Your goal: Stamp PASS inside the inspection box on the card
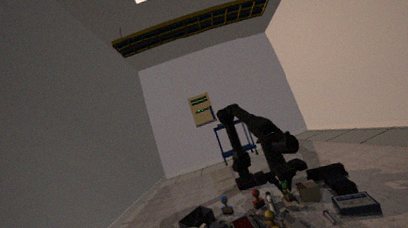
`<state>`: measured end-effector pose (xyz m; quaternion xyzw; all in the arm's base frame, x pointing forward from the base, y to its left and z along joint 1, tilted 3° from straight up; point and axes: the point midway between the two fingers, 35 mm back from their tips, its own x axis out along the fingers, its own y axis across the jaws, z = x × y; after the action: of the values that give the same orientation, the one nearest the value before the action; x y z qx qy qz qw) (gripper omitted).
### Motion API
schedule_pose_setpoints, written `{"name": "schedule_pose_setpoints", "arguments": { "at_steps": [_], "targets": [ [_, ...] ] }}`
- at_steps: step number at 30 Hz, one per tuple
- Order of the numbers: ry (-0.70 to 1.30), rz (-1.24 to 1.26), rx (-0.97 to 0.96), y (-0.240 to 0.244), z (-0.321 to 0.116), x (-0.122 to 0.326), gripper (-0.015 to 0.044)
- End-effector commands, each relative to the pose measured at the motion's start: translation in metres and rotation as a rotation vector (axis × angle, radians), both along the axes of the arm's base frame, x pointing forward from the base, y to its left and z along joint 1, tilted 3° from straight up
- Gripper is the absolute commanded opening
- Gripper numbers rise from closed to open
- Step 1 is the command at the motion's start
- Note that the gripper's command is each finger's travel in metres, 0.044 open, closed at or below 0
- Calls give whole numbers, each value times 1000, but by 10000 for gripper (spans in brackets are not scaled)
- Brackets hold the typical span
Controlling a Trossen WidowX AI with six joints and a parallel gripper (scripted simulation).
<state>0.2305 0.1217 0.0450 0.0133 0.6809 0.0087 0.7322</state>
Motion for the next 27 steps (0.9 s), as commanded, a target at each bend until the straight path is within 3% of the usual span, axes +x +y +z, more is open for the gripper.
{"name": "schedule_pose_setpoints", "arguments": {
  "at_steps": [1,27],
  "targets": [
    [-3,0,-5,0,-2,1,0],
    [-3,0,-5,-1,8,0,0]
  ]
}}
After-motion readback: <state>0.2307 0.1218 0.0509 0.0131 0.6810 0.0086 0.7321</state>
